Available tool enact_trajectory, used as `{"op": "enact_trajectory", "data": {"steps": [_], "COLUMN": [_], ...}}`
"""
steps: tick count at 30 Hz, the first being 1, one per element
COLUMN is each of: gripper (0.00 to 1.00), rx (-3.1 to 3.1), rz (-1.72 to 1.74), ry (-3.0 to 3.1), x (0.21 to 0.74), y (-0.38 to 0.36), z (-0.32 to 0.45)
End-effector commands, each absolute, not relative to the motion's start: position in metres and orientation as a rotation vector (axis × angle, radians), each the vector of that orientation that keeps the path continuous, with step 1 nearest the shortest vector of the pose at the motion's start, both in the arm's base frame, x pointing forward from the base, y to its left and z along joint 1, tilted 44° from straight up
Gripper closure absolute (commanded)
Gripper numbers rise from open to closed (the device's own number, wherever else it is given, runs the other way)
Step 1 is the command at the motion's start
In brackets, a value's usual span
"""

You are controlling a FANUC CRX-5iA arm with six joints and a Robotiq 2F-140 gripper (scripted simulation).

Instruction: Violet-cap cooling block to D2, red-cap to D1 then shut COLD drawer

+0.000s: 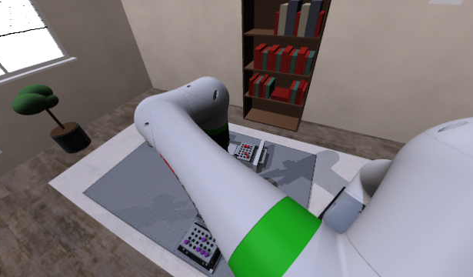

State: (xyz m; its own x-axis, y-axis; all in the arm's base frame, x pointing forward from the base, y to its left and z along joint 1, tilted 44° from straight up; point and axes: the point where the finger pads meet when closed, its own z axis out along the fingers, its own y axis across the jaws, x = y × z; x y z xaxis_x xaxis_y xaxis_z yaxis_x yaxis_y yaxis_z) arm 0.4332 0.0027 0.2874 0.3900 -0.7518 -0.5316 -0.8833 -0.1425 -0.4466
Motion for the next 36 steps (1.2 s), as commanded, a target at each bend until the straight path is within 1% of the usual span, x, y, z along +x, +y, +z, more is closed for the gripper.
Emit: {"op": "enact_trajectory", "data": {"steps": [1, 36], "gripper": [0.34, 0.34], "rx": [-1.877, -1.868], "rz": [0.270, 0.276], "ry": [1.483, 1.496], "x": [0.437, 0.469], "y": [-0.007, -0.102], "z": [0.281, 0.208]}}
